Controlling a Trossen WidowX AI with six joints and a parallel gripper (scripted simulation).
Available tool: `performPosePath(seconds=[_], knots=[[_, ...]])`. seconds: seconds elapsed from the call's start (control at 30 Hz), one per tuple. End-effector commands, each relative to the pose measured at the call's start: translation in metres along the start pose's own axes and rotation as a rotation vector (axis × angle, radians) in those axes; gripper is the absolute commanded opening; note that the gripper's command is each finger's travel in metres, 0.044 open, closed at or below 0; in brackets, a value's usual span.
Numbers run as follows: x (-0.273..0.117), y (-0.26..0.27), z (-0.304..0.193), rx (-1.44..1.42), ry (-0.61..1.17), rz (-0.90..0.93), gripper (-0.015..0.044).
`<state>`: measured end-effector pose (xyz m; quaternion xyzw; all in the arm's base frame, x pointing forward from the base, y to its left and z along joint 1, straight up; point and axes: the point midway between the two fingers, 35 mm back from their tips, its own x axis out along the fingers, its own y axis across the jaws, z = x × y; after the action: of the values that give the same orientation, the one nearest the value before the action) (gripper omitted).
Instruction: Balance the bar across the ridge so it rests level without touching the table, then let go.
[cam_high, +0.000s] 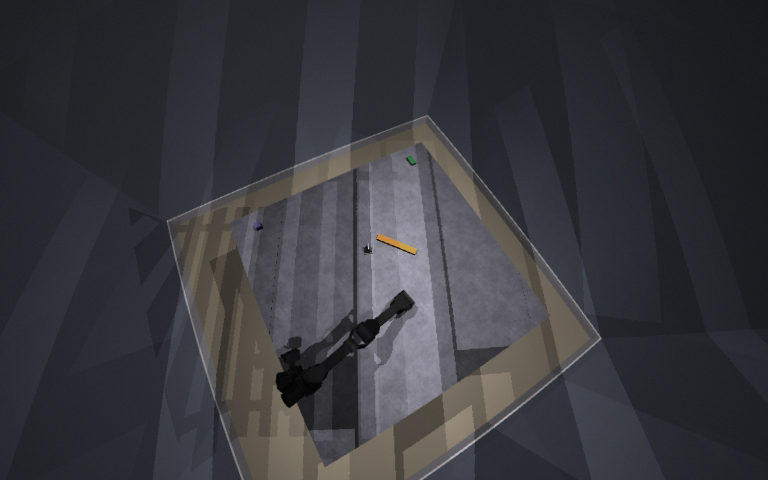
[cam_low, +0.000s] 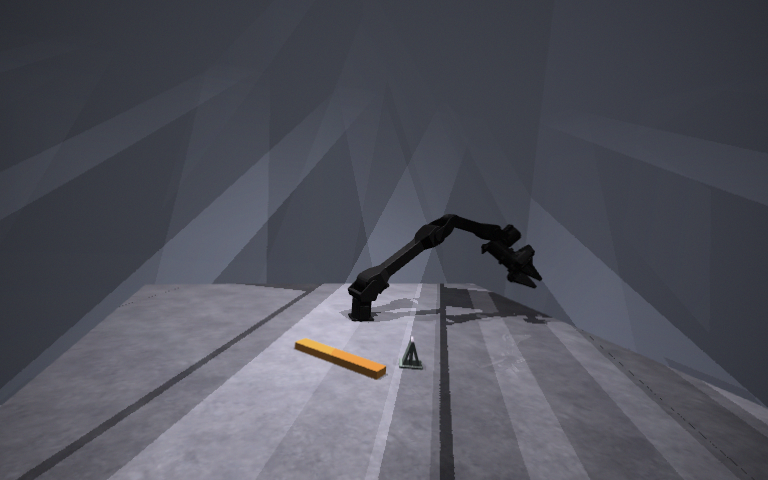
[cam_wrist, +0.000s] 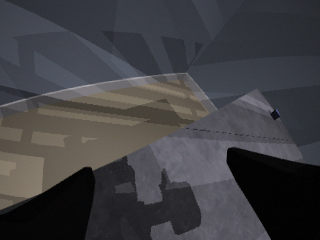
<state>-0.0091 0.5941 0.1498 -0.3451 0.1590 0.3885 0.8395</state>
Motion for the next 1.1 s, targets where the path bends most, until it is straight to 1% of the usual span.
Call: performPosePath(seconds=[0.0, 0.07, 0.1, 0.63, 1.07], knots=[[0.001, -0.001, 0.000, 0.000, 0.002, -0.001, 0.0374], [0.007, -0.010, -0.001, -0.004, 0.015, -0.006, 0.0321], [0.011, -0.016, -0.002, -0.007, 0.025, -0.010, 0.0315], [0.074, -0.128, -0.028, -0.047, 0.200, -0.066, 0.0315], [0.107, -0.220, -0.065, -0.043, 0.341, -0.093, 0.0315]])
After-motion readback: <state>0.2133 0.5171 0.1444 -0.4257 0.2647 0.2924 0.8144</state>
